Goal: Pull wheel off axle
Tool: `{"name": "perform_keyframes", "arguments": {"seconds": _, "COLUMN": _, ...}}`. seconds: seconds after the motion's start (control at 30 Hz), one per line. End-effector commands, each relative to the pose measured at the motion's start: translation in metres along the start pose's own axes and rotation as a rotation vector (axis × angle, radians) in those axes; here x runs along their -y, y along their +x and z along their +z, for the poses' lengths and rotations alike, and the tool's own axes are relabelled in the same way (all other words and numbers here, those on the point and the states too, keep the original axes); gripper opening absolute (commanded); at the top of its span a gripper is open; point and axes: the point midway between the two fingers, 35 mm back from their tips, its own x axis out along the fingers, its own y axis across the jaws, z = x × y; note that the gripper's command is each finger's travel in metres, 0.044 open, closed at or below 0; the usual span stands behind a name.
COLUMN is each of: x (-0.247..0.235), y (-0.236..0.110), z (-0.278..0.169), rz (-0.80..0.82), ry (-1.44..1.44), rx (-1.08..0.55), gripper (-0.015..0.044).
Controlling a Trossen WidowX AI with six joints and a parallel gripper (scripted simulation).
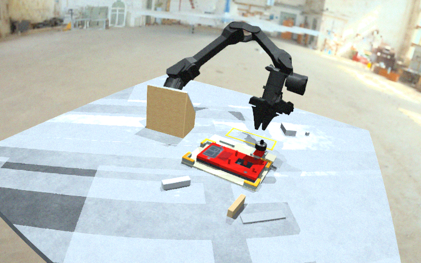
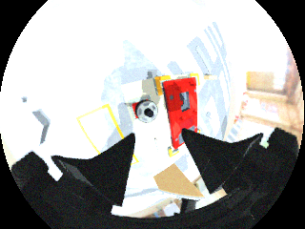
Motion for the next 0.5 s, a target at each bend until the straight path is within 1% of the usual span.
{"name": "perform_keyframes", "arguments": {"seconds": 0.0, "x": 0.0221, "y": -0.0141, "z": 0.0142, "rz": 0.344, "ry": -0.212, "rx": 0.025, "gripper": 0.03}}
{"name": "perform_keyframes", "arguments": {"seconds": 0.47, "x": 0.0211, "y": -0.0144, "z": 0.0186, "rz": 0.344, "ry": -0.212, "rx": 0.025, "gripper": 0.03}}
